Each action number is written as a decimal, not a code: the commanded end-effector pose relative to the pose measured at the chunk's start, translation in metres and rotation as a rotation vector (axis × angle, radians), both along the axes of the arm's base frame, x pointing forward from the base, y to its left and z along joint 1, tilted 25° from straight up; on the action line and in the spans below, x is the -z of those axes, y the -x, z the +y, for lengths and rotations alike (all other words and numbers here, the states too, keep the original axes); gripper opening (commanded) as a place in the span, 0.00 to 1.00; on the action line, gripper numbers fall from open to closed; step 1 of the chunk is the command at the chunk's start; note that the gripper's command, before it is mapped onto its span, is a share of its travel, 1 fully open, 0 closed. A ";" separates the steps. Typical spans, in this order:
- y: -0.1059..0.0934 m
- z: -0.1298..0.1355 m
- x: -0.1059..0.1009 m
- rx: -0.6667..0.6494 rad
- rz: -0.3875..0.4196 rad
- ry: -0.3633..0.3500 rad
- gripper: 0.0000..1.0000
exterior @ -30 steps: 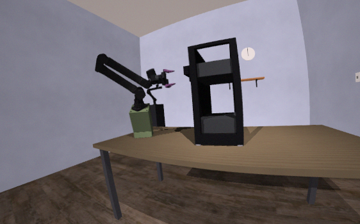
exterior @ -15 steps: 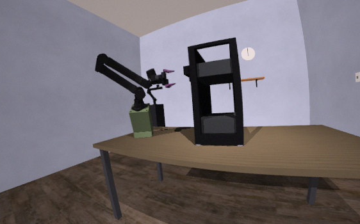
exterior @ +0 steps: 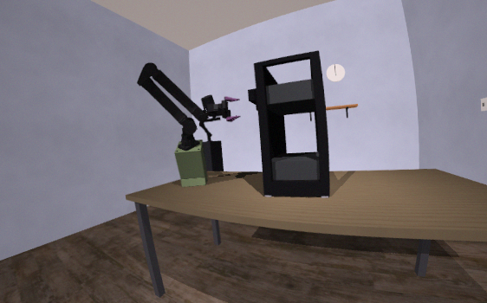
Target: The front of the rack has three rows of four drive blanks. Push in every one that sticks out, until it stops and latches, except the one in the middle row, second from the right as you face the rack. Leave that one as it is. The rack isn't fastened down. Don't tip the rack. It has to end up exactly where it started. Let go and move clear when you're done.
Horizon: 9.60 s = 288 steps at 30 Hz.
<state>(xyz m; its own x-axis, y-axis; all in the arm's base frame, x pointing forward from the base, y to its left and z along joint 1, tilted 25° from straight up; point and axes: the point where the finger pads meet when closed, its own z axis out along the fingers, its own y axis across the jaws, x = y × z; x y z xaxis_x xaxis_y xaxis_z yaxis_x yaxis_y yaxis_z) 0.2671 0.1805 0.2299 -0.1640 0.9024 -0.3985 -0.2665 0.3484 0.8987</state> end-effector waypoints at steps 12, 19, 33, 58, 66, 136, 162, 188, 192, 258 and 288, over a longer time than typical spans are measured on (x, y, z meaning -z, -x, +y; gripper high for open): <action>-0.051 0.044 -0.009 0.008 -0.042 -0.070 1.00; -0.055 0.048 -0.006 0.007 -0.041 -0.070 1.00; -0.054 0.049 -0.008 0.004 -0.042 -0.071 1.00; -0.054 0.049 -0.008 0.004 -0.042 -0.071 1.00; -0.054 0.049 -0.008 0.004 -0.042 -0.071 1.00; -0.064 -0.041 -0.099 0.000 -0.061 -0.065 1.00; -0.064 -0.041 -0.099 0.000 -0.061 -0.065 1.00; -0.064 -0.041 -0.099 0.000 -0.061 -0.065 0.00; -0.064 -0.041 -0.099 0.000 -0.061 -0.065 0.00; -0.031 0.049 0.003 0.004 -0.043 -0.050 0.00; -0.086 0.062 -0.003 -0.008 -0.029 -0.053 0.00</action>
<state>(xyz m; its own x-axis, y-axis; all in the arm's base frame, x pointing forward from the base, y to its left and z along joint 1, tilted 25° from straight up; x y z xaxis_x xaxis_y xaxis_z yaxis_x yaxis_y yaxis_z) 0.3533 0.2370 0.2258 -0.1541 0.9100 -0.3849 -0.2773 0.3341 0.9008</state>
